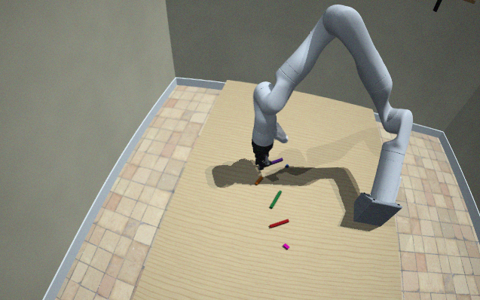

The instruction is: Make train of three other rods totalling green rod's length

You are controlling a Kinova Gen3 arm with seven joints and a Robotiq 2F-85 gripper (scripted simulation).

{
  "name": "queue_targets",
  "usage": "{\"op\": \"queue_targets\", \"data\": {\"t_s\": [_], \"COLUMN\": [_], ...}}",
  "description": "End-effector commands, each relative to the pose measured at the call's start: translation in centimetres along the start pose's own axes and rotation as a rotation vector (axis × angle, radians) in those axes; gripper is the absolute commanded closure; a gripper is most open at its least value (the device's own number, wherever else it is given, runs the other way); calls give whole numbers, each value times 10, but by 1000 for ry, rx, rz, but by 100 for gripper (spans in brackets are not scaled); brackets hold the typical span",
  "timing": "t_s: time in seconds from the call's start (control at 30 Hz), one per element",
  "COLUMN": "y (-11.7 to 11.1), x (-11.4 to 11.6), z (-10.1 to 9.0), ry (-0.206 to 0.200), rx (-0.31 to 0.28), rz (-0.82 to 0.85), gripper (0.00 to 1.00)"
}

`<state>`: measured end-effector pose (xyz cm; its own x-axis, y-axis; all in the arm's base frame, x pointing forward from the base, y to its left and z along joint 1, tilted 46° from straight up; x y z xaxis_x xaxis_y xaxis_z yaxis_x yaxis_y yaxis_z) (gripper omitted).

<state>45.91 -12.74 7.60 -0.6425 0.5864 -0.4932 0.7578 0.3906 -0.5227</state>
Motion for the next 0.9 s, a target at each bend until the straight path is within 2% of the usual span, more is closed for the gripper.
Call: {"op": "queue_targets", "data": {"t_s": [0.0,0.87], "y": [0,0], "x": [0,0], "z": [-1,16], "ry": [-1,-1], "rx": [-2,-2], "rz": [0,0], "gripper": [76,76]}}
Point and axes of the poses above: the point where the finger pads meet when closed, its own z axis out along the fingers, its own x axis across the jaws, y = z × x, the point moved 9 cm from there along -z, back along the fingers, and after that the axes turned 11 degrees about -z, right-handed, at the moved point
